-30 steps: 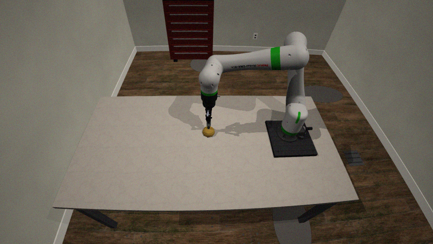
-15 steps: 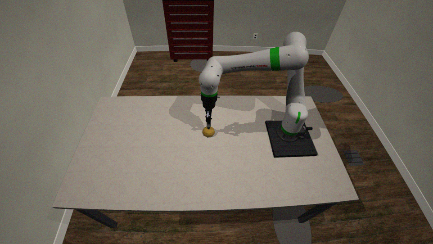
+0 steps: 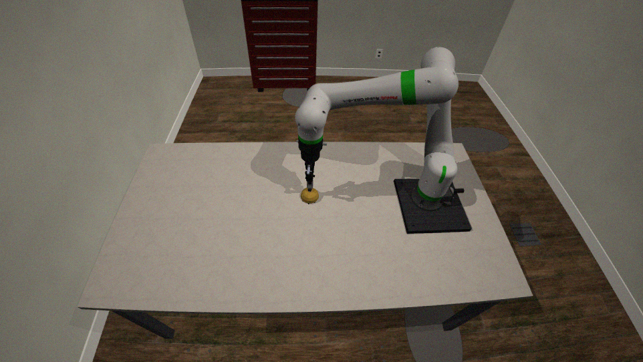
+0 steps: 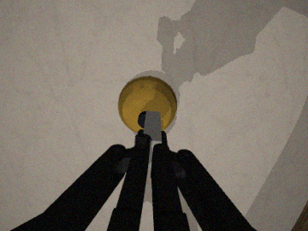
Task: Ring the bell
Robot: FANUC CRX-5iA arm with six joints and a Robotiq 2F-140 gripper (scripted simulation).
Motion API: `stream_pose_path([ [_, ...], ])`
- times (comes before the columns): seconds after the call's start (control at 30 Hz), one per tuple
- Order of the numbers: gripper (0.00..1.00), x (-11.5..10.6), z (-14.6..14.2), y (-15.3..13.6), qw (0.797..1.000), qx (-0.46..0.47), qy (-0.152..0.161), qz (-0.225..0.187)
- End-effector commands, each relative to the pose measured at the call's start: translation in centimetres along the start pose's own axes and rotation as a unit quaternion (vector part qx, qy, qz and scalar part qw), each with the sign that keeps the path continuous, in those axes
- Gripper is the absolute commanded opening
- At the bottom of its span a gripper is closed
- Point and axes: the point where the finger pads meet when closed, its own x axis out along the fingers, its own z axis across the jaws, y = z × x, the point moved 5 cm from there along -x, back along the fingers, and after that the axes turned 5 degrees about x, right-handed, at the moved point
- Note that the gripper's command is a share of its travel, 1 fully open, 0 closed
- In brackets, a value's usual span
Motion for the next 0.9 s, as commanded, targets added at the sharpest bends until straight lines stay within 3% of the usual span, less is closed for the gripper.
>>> stream_pose_path([
  [0.0,0.00,-0.02,0.00,0.01,1.000,0.000,0.000,0.000],
  [0.87,0.00,0.32,0.00,0.01,1.000,0.000,0.000,0.000],
])
